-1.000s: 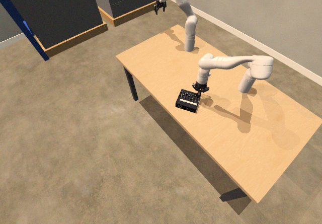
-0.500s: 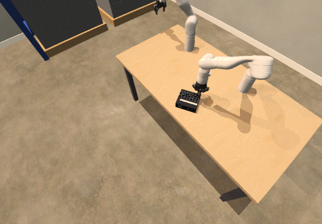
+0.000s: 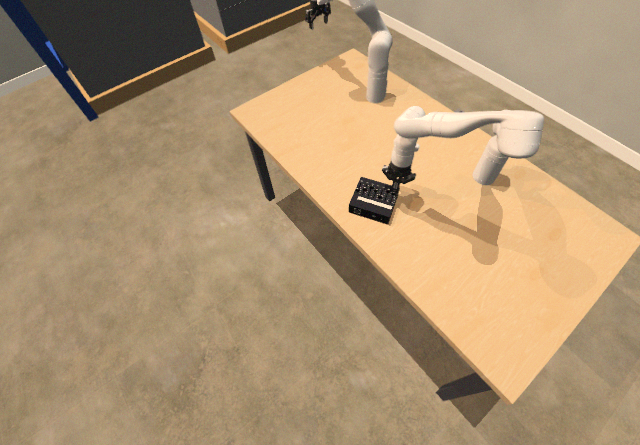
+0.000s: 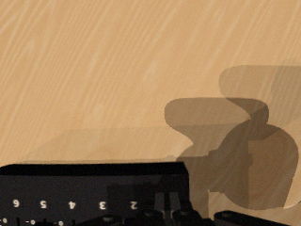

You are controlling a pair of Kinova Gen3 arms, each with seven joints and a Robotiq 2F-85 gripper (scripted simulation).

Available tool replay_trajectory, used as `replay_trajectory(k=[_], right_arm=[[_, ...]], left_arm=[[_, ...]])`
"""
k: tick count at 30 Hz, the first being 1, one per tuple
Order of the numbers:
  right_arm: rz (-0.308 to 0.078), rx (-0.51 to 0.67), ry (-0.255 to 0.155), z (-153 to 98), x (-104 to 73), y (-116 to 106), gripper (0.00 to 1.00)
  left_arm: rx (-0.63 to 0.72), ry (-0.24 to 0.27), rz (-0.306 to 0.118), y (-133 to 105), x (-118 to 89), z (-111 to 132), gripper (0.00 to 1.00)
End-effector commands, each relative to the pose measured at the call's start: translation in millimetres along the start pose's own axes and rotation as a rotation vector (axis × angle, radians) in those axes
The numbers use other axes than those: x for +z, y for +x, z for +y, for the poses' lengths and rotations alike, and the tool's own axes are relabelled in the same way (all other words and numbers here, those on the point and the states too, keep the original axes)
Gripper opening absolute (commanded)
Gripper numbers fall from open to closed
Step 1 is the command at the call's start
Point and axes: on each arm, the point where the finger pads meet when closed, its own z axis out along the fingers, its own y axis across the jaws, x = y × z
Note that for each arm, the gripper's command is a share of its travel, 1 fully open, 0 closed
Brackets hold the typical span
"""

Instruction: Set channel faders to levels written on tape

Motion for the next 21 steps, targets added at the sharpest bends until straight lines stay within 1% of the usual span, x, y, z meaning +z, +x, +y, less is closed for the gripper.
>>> replay_trajectory(k=[1, 21], right_arm=[[-0.002, 0.0, 0.0, 0.0, -0.7, -0.3, 1.0], [-0.002, 0.0, 0.0, 0.0, -0.7, -0.3, 1.0]], left_arm=[[0.0, 0.001, -0.001, -0.2, -0.5, -0.3, 0.099], [0.0, 0.001, -0.001, -0.2, 9.0, -0.3, 0.099]])
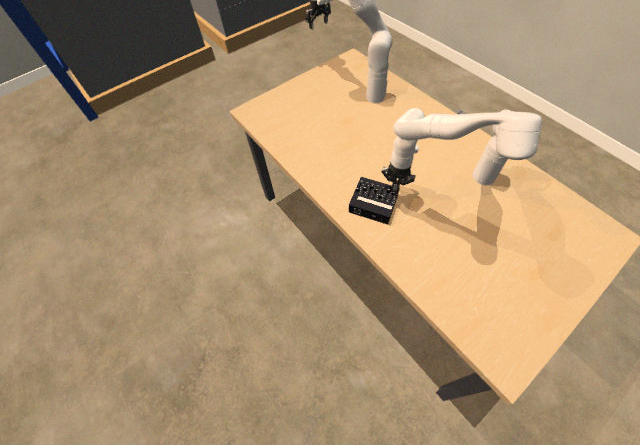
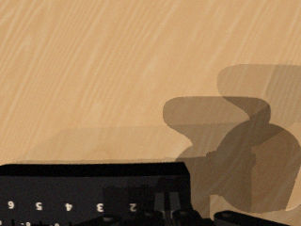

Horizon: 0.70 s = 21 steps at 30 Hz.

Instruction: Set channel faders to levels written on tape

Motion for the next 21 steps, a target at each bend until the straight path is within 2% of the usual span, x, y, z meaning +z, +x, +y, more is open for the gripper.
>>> replay_trajectory(k=[1, 21], right_arm=[[-0.002, 0.0, 0.0, 0.0, -0.7, -0.3, 1.0], [-0.002, 0.0, 0.0, 0.0, -0.7, -0.3, 1.0]], left_arm=[[0.001, 0.0, 0.001, 0.7, 1.8, -0.2, 0.099], [0.001, 0.0, 0.001, 0.7, 3.8, -0.2, 0.099]])
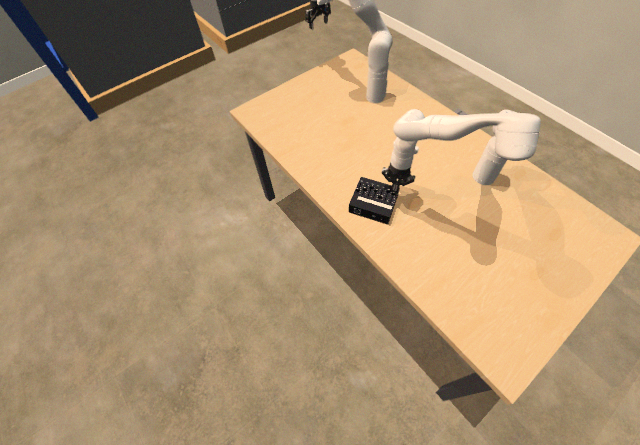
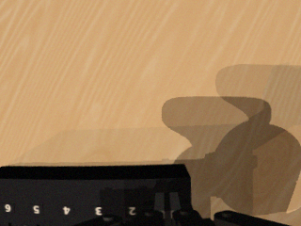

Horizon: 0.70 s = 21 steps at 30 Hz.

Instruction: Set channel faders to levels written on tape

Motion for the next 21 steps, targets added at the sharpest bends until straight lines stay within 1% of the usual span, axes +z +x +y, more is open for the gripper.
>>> replay_trajectory(k=[1, 21], right_arm=[[-0.002, 0.0, 0.0, 0.0, -0.7, -0.3, 1.0], [-0.002, 0.0, 0.0, 0.0, -0.7, -0.3, 1.0]], left_arm=[[0.0, 0.001, -0.001, -0.2, -0.5, -0.3, 0.099], [0.0, 0.001, -0.001, -3.3, -0.5, -0.3, 0.099]])
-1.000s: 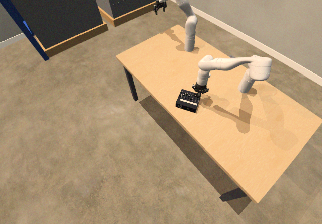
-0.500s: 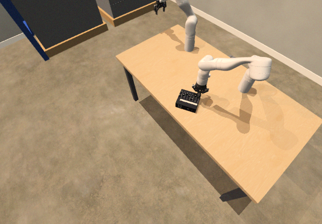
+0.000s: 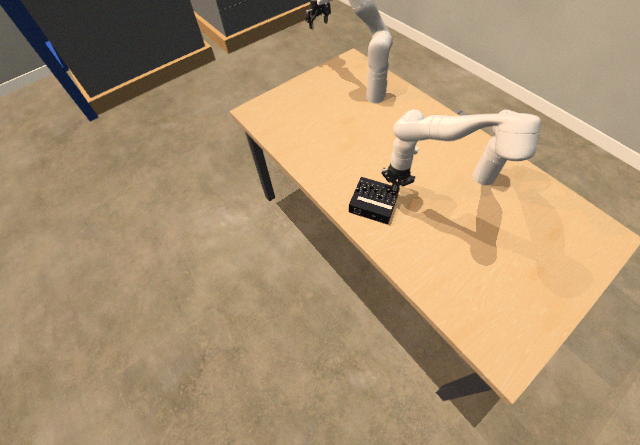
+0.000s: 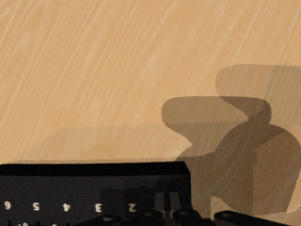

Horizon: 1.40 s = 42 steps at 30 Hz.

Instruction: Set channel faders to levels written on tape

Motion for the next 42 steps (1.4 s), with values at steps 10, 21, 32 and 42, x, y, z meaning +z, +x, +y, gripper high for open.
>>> replay_trajectory(k=[10, 21, 32, 42], right_arm=[[-0.002, 0.0, 0.0, 0.0, -0.7, -0.3, 1.0], [-0.002, 0.0, 0.0, 0.0, -0.7, -0.3, 1.0], [-0.002, 0.0, 0.0, 0.0, -0.7, -0.3, 1.0], [-0.002, 0.0, 0.0, 0.0, -0.7, -0.3, 1.0]], left_arm=[[-0.001, 0.001, -0.001, -4.5, -0.5, -0.3, 0.099], [-0.001, 0.001, -0.001, -9.6, -0.5, -0.3, 0.099], [-0.001, 0.001, -0.001, -16.4, -0.5, -0.3, 0.099], [-0.001, 0.001, -0.001, -20.7, -0.5, -0.2, 0.099]])
